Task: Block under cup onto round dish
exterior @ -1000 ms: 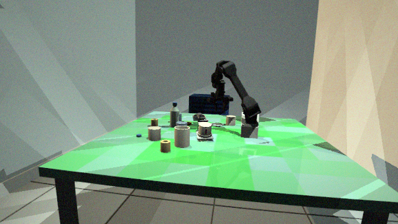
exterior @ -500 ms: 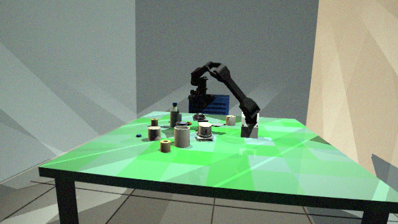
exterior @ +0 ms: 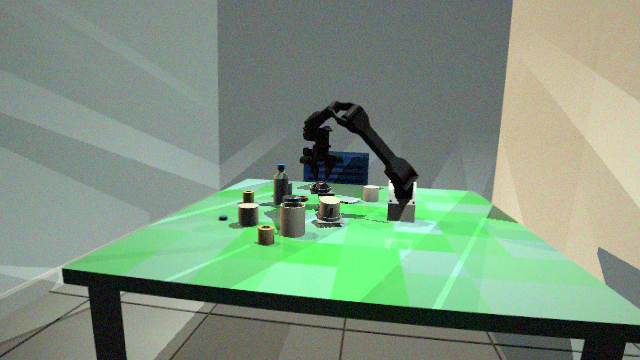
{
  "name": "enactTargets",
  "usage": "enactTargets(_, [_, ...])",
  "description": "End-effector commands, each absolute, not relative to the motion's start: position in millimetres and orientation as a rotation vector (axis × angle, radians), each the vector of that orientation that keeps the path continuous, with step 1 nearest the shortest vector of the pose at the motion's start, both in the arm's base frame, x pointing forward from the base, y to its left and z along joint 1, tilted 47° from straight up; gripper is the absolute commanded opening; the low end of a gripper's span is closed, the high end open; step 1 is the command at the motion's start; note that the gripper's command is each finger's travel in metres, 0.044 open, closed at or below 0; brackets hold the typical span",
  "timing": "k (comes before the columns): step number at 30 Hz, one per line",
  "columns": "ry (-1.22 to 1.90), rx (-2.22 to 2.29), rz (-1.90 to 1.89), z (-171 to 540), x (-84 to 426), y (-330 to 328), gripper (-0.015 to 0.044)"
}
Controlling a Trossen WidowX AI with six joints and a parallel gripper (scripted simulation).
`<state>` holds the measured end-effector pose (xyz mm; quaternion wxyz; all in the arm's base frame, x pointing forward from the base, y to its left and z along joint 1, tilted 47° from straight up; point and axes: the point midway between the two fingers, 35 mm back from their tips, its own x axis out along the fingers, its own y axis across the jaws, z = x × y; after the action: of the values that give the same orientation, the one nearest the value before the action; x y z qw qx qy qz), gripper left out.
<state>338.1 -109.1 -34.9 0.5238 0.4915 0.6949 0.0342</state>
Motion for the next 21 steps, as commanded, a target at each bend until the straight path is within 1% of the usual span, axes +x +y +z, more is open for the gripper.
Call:
enactTargets(1, [1.658, 1.182, 0.08, -37, 339, -106, 0.026])
enactTargets(21, [1.658, 1.183, 0.082, -58, 339, -84, 0.026])
